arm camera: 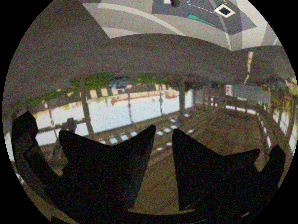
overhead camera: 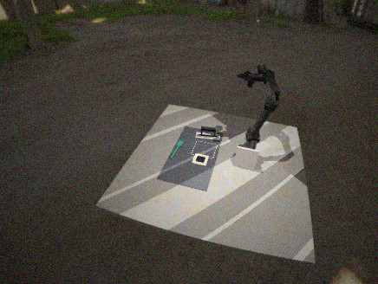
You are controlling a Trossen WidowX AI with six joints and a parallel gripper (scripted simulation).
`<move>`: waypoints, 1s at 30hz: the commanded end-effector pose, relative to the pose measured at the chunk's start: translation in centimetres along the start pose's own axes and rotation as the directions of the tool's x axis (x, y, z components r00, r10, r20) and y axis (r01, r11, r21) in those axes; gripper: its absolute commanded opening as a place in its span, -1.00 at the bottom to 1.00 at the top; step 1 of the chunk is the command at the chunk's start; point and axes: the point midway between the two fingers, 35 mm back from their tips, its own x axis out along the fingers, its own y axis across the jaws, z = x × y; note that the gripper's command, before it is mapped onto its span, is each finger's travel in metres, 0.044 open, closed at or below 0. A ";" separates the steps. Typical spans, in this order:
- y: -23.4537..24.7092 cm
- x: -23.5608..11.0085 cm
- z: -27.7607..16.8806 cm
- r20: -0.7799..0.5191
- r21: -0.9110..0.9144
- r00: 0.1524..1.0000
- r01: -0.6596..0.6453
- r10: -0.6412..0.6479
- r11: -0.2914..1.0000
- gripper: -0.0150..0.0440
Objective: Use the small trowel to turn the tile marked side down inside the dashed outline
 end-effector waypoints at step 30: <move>3.1 4.0 5.8 0.166 0.073 0.986 0.016 -0.028 0.997 0.42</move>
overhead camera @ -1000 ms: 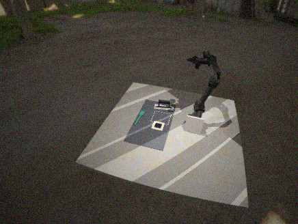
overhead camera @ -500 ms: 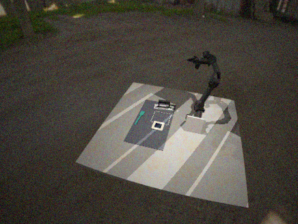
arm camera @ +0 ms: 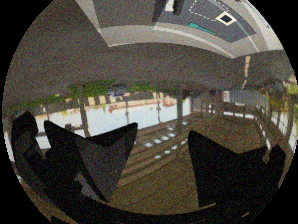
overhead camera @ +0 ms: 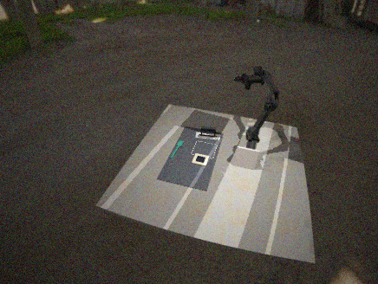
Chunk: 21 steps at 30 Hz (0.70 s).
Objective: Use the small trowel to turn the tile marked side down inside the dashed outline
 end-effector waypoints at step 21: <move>2.6 14.8 18.8 0.641 0.207 0.759 -0.032 -0.111 0.978 0.42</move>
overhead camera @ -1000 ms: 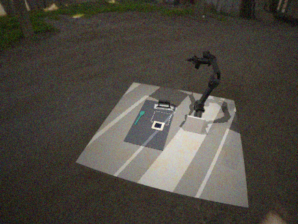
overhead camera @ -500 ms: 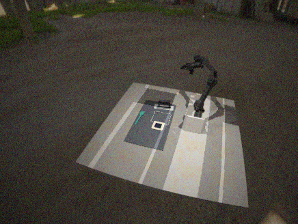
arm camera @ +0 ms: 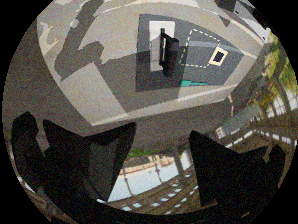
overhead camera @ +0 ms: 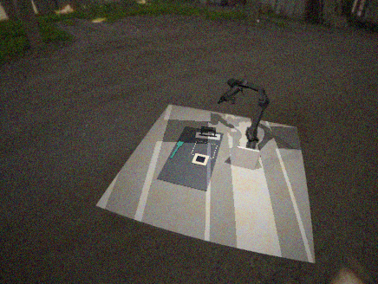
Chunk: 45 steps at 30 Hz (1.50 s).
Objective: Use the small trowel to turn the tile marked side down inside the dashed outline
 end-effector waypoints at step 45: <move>-4.0 19.7 8.9 0.642 -0.313 0.660 -0.238 0.390 0.919 0.42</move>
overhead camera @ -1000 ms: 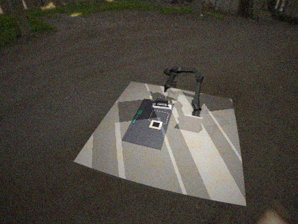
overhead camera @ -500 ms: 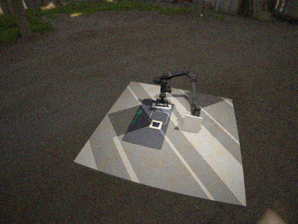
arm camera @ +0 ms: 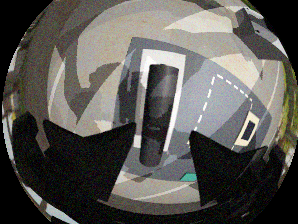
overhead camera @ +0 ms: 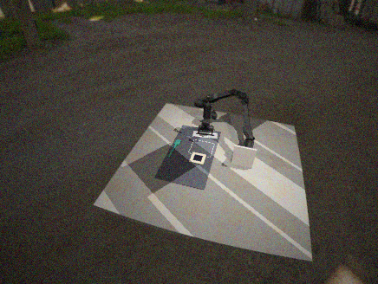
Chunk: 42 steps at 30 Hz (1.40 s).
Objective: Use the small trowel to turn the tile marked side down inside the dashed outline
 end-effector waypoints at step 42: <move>0.1 2.8 0.0 0.006 -0.006 1.000 0.000 0.000 1.000 -0.05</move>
